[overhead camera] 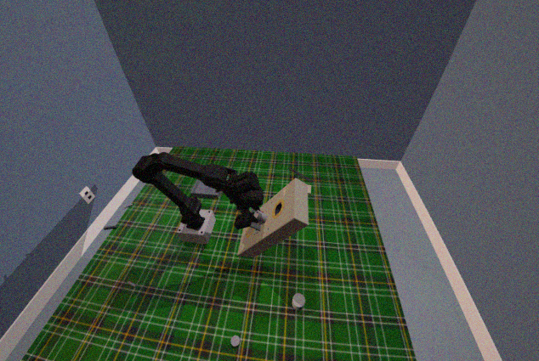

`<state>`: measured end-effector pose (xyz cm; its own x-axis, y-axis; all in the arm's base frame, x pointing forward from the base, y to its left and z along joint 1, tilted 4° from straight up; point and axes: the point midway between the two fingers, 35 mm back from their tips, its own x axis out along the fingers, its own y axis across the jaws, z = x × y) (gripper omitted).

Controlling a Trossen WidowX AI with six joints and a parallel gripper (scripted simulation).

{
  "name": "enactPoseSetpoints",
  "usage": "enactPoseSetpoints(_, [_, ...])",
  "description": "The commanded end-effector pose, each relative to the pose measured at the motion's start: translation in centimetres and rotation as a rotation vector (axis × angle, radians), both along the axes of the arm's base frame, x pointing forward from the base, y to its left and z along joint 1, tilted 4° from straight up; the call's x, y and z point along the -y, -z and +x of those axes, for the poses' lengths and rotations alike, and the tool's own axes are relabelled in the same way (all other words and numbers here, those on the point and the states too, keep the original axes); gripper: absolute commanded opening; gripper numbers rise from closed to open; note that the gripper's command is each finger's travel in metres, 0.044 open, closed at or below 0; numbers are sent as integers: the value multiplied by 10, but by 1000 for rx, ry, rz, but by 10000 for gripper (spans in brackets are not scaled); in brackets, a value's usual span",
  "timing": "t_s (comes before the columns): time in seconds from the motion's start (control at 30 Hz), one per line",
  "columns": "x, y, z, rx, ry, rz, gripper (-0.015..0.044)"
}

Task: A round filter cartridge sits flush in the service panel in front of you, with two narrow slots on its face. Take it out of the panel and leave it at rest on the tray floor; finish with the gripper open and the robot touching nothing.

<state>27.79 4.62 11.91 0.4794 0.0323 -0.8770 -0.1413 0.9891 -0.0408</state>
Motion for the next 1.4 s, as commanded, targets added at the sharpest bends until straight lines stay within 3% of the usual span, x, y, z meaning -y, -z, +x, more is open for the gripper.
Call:
enactPoseSetpoints(0.0, [0,0,0,0,1,-1,153])
enactPoseSetpoints(0.2, [-1,-7,5,1,0,0,0])
enactPoseSetpoints(0.47, [-3,-24,14,1,0,0,0])
enactPoseSetpoints(0.93, [-1,-98,-24,-2,0,0,0])
enactPoseSetpoints(1.37, [-34,-96,-25,-12,1,3,0])
